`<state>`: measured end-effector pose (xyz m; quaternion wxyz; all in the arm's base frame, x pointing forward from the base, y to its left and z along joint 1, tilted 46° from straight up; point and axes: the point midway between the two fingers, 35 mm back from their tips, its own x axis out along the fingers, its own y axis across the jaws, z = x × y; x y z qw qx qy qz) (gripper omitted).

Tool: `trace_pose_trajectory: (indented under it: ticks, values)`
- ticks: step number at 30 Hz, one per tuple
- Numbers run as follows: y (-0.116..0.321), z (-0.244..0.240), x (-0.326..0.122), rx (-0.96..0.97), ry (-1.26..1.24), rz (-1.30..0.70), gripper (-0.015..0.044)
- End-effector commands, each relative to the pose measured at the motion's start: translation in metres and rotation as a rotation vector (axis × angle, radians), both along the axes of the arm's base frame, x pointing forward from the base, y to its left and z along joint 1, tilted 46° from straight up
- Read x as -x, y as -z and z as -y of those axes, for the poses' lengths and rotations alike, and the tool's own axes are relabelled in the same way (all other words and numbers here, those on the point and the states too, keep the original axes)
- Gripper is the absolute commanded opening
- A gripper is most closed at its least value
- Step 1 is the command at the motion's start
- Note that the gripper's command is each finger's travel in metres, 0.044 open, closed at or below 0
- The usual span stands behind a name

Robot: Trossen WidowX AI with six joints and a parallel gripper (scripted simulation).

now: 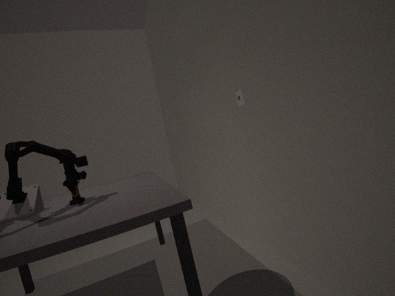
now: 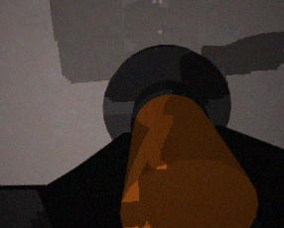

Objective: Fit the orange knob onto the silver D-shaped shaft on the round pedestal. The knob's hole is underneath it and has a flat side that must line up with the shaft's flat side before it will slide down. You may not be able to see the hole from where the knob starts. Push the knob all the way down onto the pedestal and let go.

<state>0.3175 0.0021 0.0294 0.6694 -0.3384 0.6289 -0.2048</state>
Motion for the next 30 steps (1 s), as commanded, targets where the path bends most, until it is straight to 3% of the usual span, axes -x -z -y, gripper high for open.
trace_pose_trajectory:
  ticks: [1,15,23,30]
  values:
    - [0.000,0.000,0.000,0.000,0.000,0.000,0.0079]
    - [0.000,0.000,0.000,0.000,0.000,0.000,0.0440]
    - [-0.002,-0.002,0.000,-0.001,0.000,0.000,0.0440]
    - [-0.065,-0.066,0.011,-0.004,-0.001,-0.002,0.0440]
